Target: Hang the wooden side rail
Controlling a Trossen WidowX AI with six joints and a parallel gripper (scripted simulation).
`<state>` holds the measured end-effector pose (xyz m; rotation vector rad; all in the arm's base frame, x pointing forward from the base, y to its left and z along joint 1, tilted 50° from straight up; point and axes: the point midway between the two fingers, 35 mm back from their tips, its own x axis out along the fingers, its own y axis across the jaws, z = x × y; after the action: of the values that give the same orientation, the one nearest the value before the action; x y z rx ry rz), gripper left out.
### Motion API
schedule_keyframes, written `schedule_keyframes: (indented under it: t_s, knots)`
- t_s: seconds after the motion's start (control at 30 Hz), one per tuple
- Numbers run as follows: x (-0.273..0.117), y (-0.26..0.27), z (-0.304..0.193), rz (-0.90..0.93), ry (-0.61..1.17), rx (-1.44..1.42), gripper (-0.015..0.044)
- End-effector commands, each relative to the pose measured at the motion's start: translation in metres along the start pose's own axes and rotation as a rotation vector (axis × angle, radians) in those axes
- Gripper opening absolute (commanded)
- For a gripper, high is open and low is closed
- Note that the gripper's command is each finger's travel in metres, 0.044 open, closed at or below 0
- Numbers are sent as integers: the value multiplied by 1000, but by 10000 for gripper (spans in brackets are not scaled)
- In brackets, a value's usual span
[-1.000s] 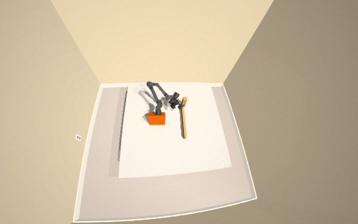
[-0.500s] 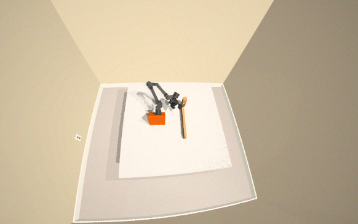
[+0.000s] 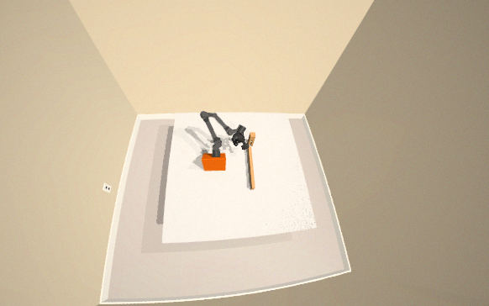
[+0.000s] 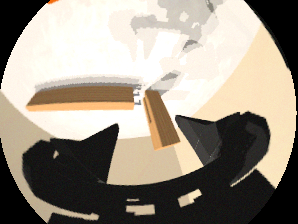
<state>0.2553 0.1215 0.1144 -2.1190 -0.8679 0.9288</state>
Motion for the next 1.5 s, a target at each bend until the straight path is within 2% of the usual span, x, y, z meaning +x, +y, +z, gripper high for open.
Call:
schedule_keyframes:
  t_s: [0.0, 0.83, 1.47]
  knots:
    - [0, 7, -2, 19, -21, 236, 440]
    - [1, 35, -20, 175, -8, 1795, 440]
    - [2, 43, -32, 306, 137, 2977, 440]
